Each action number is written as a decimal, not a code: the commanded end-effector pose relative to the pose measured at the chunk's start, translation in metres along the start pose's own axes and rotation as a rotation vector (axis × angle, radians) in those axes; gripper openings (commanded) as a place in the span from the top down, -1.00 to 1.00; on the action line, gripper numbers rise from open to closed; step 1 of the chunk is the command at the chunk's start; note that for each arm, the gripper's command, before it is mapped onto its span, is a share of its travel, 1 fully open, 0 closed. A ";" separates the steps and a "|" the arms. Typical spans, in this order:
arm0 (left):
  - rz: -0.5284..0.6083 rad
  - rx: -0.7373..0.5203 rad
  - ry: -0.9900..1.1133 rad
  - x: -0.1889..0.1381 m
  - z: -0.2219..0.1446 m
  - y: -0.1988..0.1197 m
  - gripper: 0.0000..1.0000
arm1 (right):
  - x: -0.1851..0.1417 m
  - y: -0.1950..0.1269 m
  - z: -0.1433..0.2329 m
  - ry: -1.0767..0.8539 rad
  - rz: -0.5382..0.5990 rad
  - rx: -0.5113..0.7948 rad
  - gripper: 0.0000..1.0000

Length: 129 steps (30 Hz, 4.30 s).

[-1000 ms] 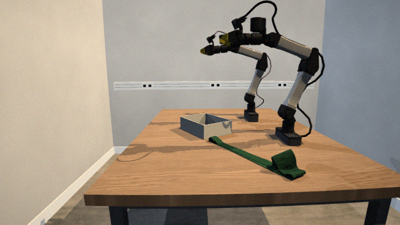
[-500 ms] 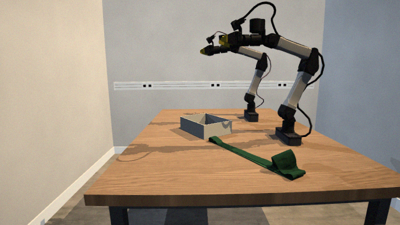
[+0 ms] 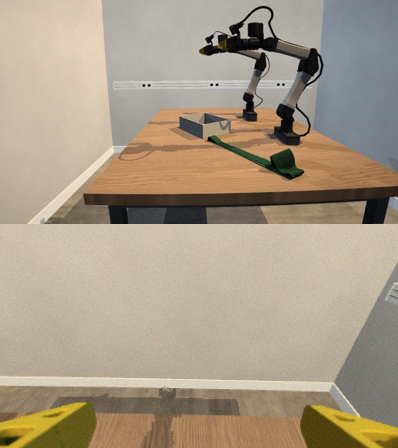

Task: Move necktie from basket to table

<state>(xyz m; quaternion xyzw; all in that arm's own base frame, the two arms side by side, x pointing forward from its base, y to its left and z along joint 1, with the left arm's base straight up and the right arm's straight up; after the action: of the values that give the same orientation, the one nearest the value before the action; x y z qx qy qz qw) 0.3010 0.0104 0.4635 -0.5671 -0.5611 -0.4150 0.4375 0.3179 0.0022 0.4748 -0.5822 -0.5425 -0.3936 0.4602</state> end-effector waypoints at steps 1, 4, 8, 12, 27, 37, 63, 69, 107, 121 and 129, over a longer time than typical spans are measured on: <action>-0.048 -0.015 0.012 0.007 -0.004 -0.007 -1.00 | 0.016 -0.005 -0.004 0.000 -0.044 -0.012 -1.00; -0.051 -0.016 0.011 0.004 -0.003 -0.007 -1.00 | 0.015 -0.005 -0.004 0.000 -0.043 -0.012 -1.00; -0.051 -0.016 0.011 -0.003 -0.001 -0.007 -1.00 | 0.015 -0.005 -0.004 0.000 -0.043 -0.012 -1.00; -0.051 -0.016 0.011 -0.009 0.000 -0.006 -1.00 | 0.015 -0.005 -0.004 0.000 -0.043 -0.012 -1.00; -0.055 -0.017 0.011 -0.029 0.006 -0.006 -1.00 | 0.015 -0.005 -0.004 0.000 -0.041 -0.011 -1.00; -0.058 -0.018 0.011 -0.039 0.009 -0.005 -1.00 | 0.015 -0.005 -0.004 0.000 -0.040 -0.011 -1.00; -0.060 -0.019 0.012 -0.057 0.014 -0.004 -1.00 | 0.015 -0.005 -0.004 0.000 -0.039 -0.011 -1.00; -0.060 -0.019 0.012 -0.057 0.014 -0.004 -1.00 | 0.014 -0.005 -0.004 0.000 -0.039 -0.011 -1.00; -0.065 -0.020 0.012 -0.056 0.014 -0.005 -1.00 | -0.021 -0.003 0.006 0.000 -0.039 -0.011 -1.00; -0.066 -0.020 0.012 -0.056 0.014 -0.005 -1.00 | -0.040 -0.003 0.011 0.000 -0.039 -0.011 -1.00; -0.066 -0.020 0.012 -0.056 0.014 -0.005 -1.00 | -0.052 -0.002 0.015 0.000 -0.039 -0.011 -1.00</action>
<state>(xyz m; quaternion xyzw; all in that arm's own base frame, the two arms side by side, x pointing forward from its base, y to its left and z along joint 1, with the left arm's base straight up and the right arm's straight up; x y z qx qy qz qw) 0.3002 0.0104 0.3989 -0.5600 -0.5677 -0.4245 0.4288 0.3157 0.0022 0.4087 -0.5887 -0.5349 -0.3840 0.4690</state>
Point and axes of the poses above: on each arm, the point where the finger pads meet when closed, its own y axis out along the fingers, its own z axis across the jaws, x = y × z, the point moved 7 cm from there along -y, back along the fingers, and after that the axes turned 15 degrees about -y, right-handed, at the moved point
